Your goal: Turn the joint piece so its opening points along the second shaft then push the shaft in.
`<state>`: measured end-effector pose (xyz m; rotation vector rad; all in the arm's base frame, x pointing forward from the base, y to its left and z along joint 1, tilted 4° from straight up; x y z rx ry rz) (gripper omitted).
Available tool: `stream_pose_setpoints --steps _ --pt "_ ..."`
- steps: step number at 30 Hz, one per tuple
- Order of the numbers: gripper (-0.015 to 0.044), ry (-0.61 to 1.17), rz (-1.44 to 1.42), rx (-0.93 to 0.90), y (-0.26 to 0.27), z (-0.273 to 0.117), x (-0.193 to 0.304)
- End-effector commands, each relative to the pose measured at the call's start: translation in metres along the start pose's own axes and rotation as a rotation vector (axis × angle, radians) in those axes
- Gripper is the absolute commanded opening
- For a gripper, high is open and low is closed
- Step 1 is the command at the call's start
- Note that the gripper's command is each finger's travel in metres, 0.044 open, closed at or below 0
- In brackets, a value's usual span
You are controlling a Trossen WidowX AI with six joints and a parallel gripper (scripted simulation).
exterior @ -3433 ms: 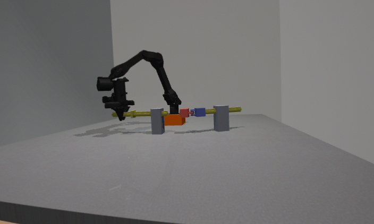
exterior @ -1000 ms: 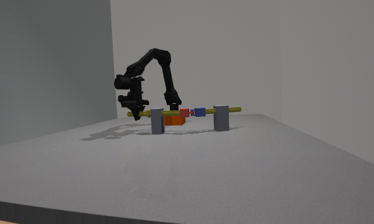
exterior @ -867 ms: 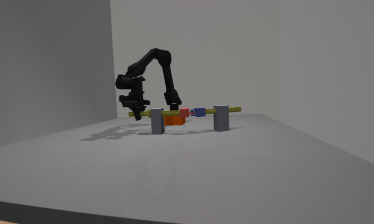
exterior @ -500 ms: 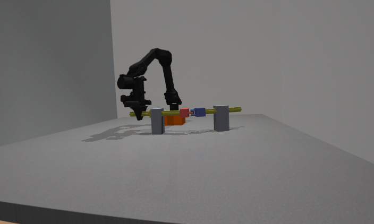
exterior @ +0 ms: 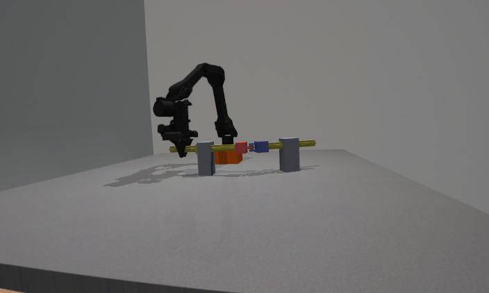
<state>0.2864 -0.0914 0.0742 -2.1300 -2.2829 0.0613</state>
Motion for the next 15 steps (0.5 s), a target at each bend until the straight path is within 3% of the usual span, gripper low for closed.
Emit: stream_pose_setpoints --steps 1,4,15 --pt "0.0067 0.000 0.000 0.000 0.0001 0.0000 0.0000" --pt "0.0067 0.000 0.000 0.000 0.0001 0.0000 0.0000" --pt "0.0356 0.000 0.000 0.000 0.0001 0.0000 0.0000"
Point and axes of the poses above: the point midway between the two fingers, 35 mm back from their tips, its own z axis out along the fingers, its own y axis across the jaws, x = y × z, the point moved 5 cm from there along -z, back along the fingers
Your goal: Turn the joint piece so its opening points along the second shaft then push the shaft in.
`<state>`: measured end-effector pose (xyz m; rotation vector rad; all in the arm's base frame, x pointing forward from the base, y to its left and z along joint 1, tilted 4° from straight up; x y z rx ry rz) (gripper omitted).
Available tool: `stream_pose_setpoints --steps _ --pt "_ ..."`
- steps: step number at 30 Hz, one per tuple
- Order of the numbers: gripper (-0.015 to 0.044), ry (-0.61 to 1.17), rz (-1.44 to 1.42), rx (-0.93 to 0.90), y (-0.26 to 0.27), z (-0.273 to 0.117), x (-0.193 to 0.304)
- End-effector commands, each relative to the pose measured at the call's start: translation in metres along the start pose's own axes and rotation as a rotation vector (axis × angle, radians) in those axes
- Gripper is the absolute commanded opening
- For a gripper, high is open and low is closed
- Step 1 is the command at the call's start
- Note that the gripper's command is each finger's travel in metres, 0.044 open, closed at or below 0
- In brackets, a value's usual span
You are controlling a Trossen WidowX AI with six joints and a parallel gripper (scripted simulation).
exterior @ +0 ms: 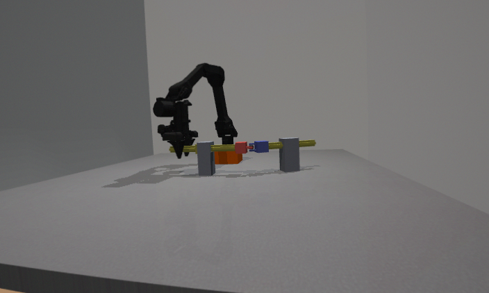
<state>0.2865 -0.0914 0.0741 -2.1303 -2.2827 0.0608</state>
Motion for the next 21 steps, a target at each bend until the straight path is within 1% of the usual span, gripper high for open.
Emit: stream_pose_setpoints --steps 1,3,4,15,16,19,21 --pt "0.0382 0.000 0.000 0.000 0.000 0.000 0.000" --pt "0.0434 0.000 0.000 0.000 0.000 0.000 0.000" --pt "0.0440 0.000 0.000 0.000 0.000 0.000 0.000" --pt "0.0440 0.000 0.000 0.000 0.000 0.000 0.000" --pt "0.0440 0.001 0.000 0.000 0.000 -0.002 0.000" --pt "0.0440 0.011 -0.002 -0.004 0.000 -0.026 -0.002" --pt "0.0440 0.012 -0.002 -0.004 0.000 -0.029 -0.002"
Point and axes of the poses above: the point midway between the two fingers, 35 mm back from their tips, its own z axis out along the fingers, its own y axis across the jaws, x = y × z, the point moved 5 cm from there along -z, back along the fingers
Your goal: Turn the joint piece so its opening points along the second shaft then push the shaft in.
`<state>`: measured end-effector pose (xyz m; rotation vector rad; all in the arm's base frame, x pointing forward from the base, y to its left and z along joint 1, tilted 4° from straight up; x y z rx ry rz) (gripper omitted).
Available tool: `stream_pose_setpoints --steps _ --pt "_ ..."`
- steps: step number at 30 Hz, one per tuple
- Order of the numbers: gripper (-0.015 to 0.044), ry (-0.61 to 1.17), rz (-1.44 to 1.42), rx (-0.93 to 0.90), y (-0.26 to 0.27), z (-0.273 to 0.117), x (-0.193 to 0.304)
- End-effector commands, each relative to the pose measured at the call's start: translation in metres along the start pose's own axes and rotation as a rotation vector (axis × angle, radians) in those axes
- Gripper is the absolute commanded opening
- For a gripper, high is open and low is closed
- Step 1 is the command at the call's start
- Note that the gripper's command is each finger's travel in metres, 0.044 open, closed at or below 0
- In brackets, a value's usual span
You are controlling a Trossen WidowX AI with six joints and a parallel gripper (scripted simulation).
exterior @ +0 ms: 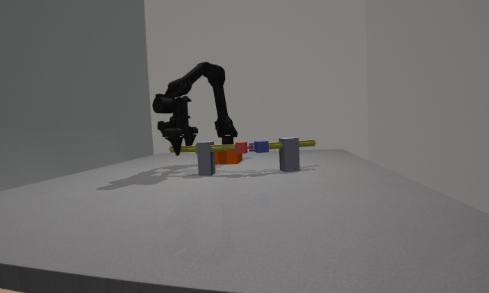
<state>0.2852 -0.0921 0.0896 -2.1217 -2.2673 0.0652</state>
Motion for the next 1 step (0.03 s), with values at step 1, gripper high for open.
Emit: stream_pose_setpoints --steps 1 --pt "0.0440 0.001 -0.005 -0.018 0.0019 -0.0133 -0.0011"
Point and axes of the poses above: the point midway between the two fingers, 35 mm back from their tips, its own z axis out along the fingers, its own y axis across the jaws, x = y × z, the point moved 5 cm from there along -z, back along the fingers
